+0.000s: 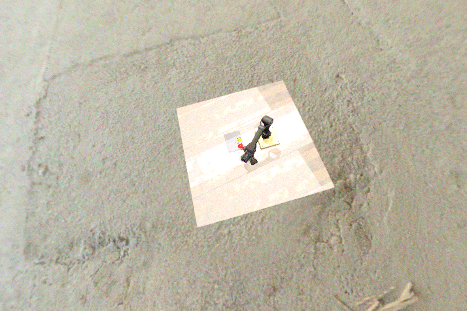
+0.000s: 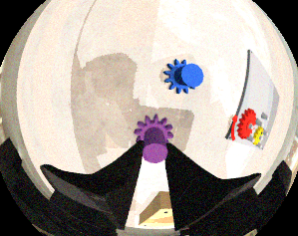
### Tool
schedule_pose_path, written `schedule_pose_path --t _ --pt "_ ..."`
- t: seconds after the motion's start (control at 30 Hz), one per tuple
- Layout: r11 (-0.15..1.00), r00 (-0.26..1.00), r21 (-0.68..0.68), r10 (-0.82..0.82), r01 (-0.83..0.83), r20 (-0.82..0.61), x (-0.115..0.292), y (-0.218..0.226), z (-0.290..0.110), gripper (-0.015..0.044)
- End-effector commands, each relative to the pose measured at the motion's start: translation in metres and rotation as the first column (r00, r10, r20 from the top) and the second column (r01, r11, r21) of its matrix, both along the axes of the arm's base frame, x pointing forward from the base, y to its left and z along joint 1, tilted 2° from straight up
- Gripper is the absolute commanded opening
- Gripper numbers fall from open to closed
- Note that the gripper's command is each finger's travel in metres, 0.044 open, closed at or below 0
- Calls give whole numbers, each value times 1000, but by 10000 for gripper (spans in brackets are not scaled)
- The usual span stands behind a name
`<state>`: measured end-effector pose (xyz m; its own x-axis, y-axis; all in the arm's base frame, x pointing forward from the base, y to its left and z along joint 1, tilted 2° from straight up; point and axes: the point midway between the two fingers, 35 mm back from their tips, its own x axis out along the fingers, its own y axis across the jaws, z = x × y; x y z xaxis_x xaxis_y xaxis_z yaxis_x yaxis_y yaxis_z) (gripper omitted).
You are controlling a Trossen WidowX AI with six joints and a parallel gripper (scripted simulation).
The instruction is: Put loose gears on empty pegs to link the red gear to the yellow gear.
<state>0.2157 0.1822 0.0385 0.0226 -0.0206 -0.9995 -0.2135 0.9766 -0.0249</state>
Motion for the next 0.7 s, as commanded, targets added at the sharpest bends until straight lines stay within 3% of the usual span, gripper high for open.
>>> schedule_pose_path --t 0.0,0.67 --pt "1000 1000 3 -3 3 3 2 2 9 0" --pt "1000 1000 4 -3 3 3 7 5 53 0"
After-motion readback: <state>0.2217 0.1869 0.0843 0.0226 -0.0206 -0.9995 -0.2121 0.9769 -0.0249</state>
